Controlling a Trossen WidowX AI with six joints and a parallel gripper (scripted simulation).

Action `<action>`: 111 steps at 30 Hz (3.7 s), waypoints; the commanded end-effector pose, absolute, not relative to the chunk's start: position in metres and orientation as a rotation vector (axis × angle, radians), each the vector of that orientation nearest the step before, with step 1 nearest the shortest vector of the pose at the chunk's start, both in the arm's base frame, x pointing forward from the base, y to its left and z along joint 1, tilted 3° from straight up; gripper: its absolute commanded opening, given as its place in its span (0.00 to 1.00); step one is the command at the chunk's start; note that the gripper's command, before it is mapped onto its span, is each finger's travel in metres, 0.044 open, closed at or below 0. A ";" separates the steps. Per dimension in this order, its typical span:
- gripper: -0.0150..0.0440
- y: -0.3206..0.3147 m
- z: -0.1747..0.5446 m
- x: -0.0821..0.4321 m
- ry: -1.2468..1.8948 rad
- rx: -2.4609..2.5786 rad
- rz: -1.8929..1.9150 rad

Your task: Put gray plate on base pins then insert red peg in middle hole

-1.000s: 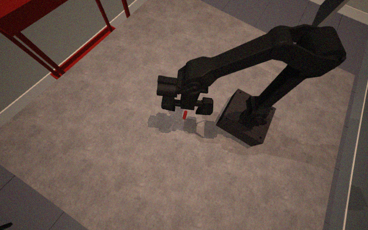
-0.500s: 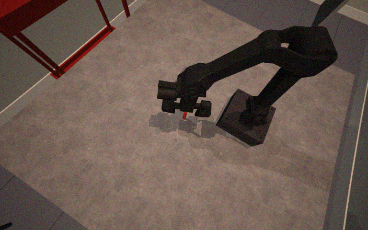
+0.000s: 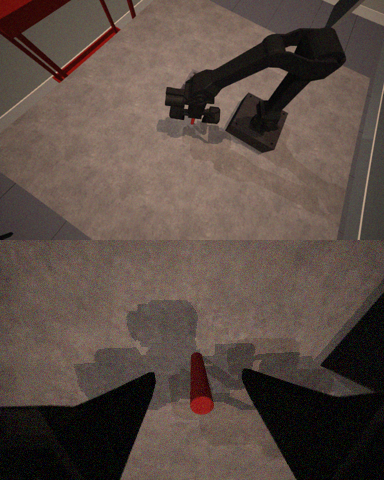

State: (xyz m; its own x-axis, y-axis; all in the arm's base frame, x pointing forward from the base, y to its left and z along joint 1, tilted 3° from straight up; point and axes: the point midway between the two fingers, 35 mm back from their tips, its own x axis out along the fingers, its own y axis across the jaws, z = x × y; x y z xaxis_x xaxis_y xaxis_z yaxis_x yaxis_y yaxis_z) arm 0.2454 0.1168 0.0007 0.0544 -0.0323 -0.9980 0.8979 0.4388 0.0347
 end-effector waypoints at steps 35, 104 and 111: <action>0.25 0.119 0.024 0.248 1.326 0.854 -0.859; 0.25 0.018 0.083 0.329 1.330 0.845 -0.853; 0.25 -0.001 0.084 0.338 1.325 0.845 -0.853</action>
